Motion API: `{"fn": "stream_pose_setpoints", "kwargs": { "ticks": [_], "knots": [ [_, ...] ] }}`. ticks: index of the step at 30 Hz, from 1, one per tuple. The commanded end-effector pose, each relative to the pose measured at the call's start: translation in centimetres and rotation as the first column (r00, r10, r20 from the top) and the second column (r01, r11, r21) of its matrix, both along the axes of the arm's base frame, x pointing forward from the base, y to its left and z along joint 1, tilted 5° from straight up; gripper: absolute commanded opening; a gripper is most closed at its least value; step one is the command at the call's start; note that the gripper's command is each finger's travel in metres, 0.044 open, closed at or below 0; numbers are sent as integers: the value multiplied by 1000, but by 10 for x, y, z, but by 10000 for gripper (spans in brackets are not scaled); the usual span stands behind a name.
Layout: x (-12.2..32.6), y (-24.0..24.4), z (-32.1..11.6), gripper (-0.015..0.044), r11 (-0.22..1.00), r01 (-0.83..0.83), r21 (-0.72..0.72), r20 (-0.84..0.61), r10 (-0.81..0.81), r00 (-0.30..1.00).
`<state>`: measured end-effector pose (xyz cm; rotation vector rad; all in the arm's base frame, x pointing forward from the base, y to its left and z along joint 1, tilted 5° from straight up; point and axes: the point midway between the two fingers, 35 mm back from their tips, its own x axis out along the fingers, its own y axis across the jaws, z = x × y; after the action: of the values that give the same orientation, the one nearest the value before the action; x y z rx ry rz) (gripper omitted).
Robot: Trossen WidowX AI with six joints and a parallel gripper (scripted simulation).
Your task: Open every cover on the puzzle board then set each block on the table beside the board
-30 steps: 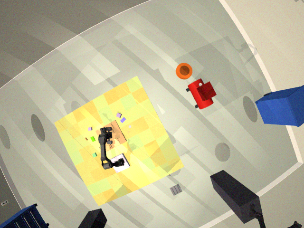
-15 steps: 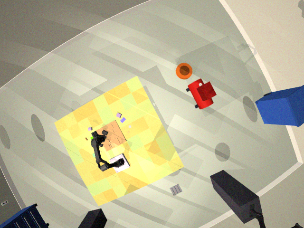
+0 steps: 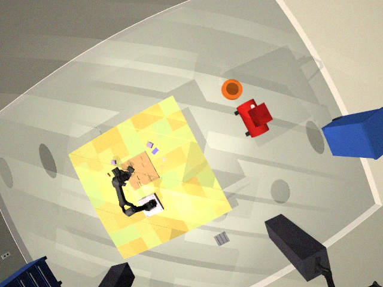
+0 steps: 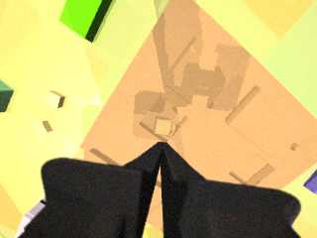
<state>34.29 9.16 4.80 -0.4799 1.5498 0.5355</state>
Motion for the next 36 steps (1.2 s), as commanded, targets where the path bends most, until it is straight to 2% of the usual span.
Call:
{"fn": "stream_pose_setpoints", "kwargs": {
  "ticks": [1, 8, 36],
  "knots": [
    [-2, 1, -15, 0, 1000, 7, 1, -8, -7, 1000],
    [-4, 0, -45, 0, 1000, 7, 1, -8, -7, 1000],
    [0, 3, -60, 0, 1000, 7, 1, -8, -7, 1000]
  ]
}}
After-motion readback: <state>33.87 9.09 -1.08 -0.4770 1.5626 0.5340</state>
